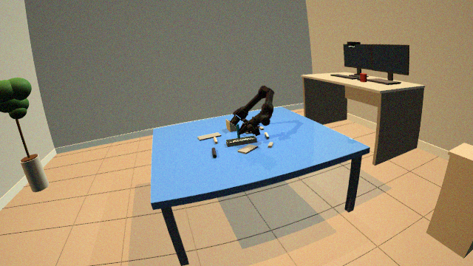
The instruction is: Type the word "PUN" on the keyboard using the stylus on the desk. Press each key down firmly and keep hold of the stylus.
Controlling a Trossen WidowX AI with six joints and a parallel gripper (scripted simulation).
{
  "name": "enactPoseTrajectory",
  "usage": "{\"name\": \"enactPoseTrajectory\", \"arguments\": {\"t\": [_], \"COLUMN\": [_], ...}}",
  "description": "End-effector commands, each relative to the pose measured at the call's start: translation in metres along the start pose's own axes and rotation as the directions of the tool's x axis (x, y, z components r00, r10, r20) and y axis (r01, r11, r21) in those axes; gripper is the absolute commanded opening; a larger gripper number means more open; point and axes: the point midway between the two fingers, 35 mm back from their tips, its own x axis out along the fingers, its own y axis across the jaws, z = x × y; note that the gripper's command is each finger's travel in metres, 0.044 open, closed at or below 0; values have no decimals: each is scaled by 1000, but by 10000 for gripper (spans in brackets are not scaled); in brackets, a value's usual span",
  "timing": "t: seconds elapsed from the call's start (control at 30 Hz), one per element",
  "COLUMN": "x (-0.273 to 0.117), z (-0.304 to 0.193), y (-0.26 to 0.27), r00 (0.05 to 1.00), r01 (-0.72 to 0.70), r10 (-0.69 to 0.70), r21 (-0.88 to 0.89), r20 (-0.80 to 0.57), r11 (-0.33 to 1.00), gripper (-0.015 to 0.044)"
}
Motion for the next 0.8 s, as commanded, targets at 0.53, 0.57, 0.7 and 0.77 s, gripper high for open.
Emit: {"name": "enactPoseTrajectory", "arguments": {"t": [0.53, 0.57, 0.7, 0.77], "x": [-17, -17, -20, -26], "z": [-31, -31, -29, -26], "y": [-1, -1, -1, -2], "r00": [1000, 1000, 1000, 1000], "r01": [4, 4, 4, 4], "r10": [-4, -4, -4, -4], "r21": [15, 15, 14, 12], "r20": [6, 6, 6, 6], "r11": [1000, 1000, 1000, 1000], "gripper": [58, 51, 0, 0]}}
